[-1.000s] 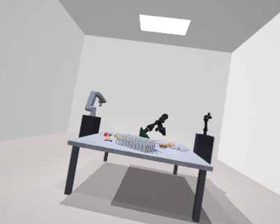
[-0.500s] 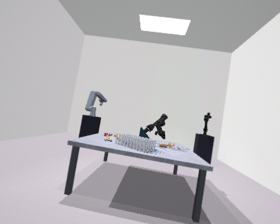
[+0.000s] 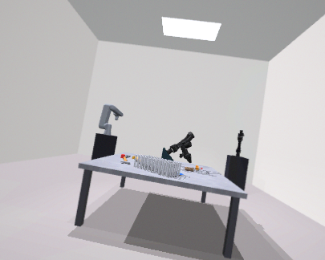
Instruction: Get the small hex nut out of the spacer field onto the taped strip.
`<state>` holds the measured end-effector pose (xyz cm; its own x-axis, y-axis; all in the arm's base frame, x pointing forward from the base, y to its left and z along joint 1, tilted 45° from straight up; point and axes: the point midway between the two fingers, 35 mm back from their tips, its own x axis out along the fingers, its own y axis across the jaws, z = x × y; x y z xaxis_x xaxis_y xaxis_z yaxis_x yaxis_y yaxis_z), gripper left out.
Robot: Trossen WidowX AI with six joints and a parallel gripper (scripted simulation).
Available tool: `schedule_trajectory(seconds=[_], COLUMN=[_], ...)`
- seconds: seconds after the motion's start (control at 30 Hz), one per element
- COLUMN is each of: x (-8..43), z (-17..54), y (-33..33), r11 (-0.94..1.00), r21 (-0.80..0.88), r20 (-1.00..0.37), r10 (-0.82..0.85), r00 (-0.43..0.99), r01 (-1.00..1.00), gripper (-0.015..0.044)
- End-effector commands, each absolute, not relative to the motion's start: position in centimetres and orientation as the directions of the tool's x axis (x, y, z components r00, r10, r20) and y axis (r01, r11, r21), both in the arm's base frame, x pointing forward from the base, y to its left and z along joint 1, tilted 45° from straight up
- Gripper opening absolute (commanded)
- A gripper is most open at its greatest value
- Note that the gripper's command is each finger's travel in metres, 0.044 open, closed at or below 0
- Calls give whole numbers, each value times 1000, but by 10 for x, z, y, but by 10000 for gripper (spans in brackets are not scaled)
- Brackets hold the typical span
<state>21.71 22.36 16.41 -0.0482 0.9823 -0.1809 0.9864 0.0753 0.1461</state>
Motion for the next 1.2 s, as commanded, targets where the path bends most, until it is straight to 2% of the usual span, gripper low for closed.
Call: schedule_trajectory(seconds=[0.0, 0.1, 0.13, 1.17], x=[218, 218, 218, 219], z=[163, 163, 163, 137], y=[223, 223, 223, 248], r11=[75, 75, 75, 79], r21=[147, 147, 147, 150], r20=[-182, -182, -182, -190], r10=[982, 982, 982, 981], r00=[-48, -48, -48, -50], r01=[986, 986, 986, 986], gripper=[361, 282, 280, 280])
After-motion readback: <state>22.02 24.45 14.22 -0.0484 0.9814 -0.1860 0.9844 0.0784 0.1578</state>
